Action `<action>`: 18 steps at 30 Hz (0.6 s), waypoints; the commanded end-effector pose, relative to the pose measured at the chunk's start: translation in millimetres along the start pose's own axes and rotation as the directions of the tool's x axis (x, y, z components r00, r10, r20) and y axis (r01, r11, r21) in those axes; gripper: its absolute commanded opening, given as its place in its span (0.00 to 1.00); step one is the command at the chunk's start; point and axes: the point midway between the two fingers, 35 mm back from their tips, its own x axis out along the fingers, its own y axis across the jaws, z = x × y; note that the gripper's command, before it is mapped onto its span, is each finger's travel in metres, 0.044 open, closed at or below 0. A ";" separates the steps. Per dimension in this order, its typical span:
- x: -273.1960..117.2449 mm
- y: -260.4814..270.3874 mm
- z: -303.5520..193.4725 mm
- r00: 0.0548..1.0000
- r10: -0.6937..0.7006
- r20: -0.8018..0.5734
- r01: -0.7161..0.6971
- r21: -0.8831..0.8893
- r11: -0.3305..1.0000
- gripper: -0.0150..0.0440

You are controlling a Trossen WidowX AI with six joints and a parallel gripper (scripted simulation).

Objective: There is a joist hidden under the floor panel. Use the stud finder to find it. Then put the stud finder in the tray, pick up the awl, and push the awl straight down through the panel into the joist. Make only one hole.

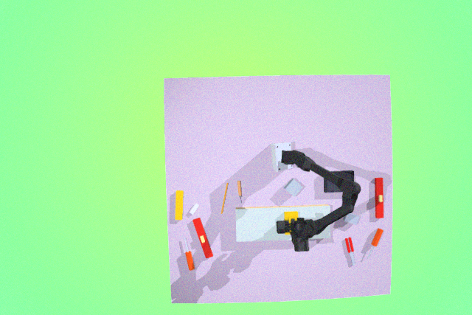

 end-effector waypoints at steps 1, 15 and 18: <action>-0.3 -15.6 -0.3 1.000 -0.009 0.001 0.009 0.004 1.000 0.25; -0.9 -53.0 -0.6 1.000 -0.011 0.001 0.011 0.003 1.000 0.25; -1.1 -61.0 -0.6 1.000 -0.011 0.001 0.011 0.003 1.000 0.25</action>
